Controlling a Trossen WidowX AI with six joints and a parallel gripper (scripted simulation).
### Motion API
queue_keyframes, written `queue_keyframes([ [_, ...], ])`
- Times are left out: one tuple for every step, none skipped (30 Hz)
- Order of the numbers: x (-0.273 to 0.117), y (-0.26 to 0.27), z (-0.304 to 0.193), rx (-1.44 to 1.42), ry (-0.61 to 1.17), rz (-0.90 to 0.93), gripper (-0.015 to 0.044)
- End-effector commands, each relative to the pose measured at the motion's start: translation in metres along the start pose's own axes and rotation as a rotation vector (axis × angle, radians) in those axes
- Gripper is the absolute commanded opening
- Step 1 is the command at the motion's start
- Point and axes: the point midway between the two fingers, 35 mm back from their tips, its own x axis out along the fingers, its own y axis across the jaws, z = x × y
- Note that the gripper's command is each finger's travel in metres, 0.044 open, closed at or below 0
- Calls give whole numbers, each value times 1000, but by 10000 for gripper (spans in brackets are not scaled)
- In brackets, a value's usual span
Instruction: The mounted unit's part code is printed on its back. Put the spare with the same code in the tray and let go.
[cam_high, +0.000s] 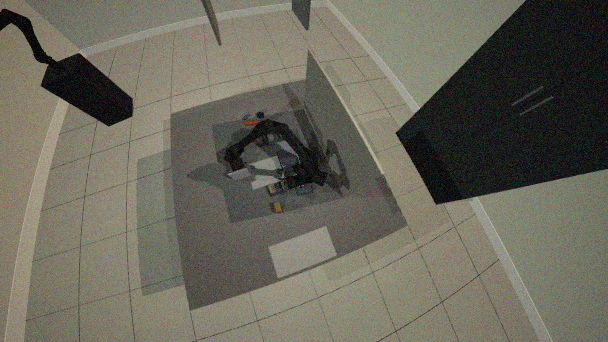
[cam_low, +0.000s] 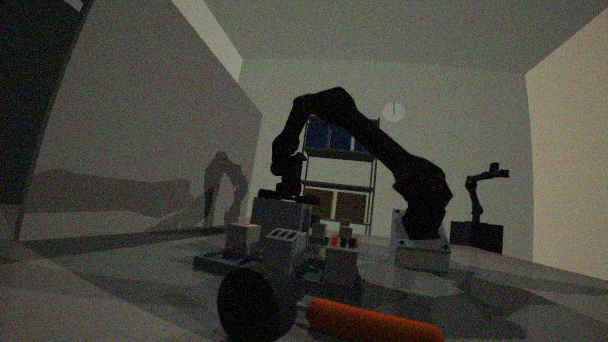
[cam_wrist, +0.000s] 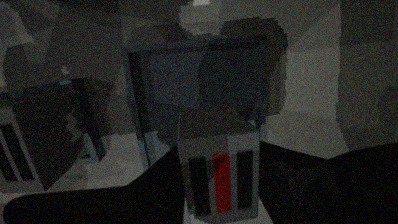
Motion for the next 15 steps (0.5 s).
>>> queue_keyframes([
  [4,1,1,10,-6,-1,0],
  [4,2,1,10,-6,-1,0],
  [5,2,1,10,-7,-1,0],
  [6,2,1,10,-7,-1,0],
  [7,2,1,10,-7,-1,0],
  [7,2,2,10,-7,-1,0],
  [8,2,2,10,-7,0,0],
  [9,2,2,10,-7,0,0],
  [9,3,2,10,-7,0,0],
  [6,1,1,0,-1,0,26],
  [6,1,1,0,-1,0,53],
  [6,1,1,0,-1,0,79],
  [6,1,1,0,-1,0,105],
  [6,1,1,0,-1,0,131],
  [6,1,1,0,-1,0,157],
])
